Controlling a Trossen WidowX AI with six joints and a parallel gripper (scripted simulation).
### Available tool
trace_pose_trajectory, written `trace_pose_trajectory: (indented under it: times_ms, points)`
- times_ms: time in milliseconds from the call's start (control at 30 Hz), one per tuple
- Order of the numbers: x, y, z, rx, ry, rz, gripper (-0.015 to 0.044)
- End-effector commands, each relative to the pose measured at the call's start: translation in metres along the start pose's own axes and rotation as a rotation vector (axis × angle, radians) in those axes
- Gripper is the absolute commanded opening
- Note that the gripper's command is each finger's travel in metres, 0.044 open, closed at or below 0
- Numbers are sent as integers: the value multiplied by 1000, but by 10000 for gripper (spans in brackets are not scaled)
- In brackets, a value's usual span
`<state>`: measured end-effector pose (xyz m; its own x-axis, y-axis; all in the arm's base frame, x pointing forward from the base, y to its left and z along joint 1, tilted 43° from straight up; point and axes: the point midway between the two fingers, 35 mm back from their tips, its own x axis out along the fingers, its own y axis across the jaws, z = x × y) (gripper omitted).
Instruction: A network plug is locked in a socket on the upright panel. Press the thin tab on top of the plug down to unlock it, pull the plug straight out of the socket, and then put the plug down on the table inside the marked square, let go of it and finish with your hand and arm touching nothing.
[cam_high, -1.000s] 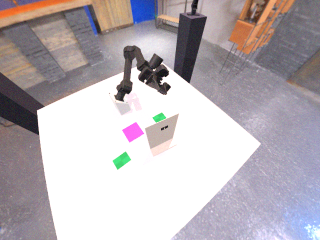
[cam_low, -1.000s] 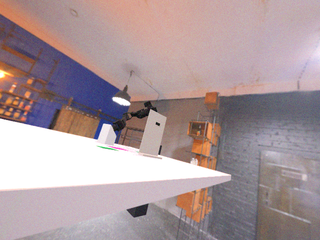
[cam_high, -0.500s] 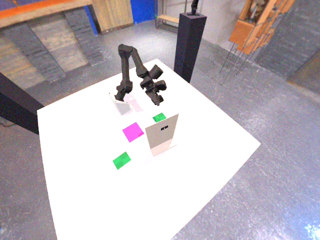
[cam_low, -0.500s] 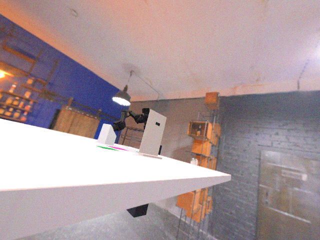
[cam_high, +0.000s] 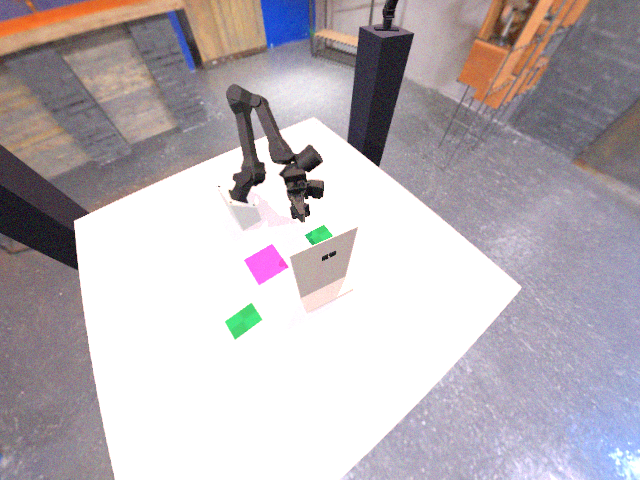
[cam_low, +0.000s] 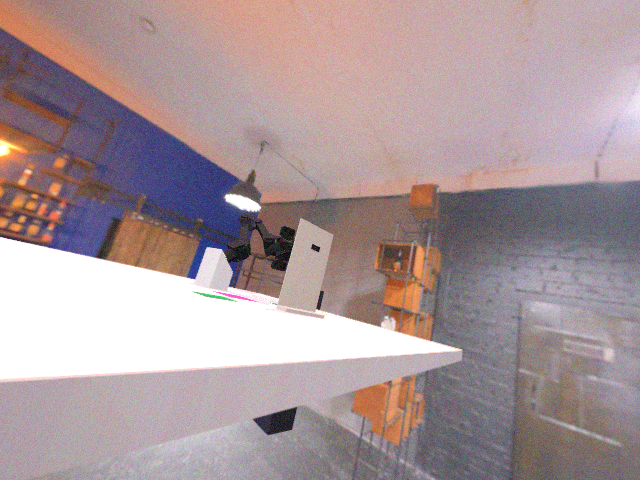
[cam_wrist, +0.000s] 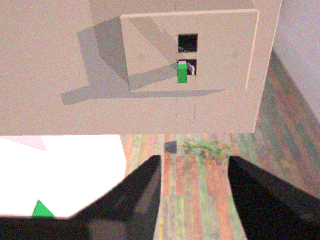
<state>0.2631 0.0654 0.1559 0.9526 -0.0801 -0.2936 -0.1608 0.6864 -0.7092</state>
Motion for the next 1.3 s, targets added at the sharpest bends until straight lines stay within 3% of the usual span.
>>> trace_pose_trajectory:
  times_ms: [0, 767, 1267]
  points:
    - [-1, 1, -2, -23, 4, -6, 156]
    - [55, 1, 13, -24, 2, -9, 156]
    - [68, 0, 18, -23, 1, -9, 156]
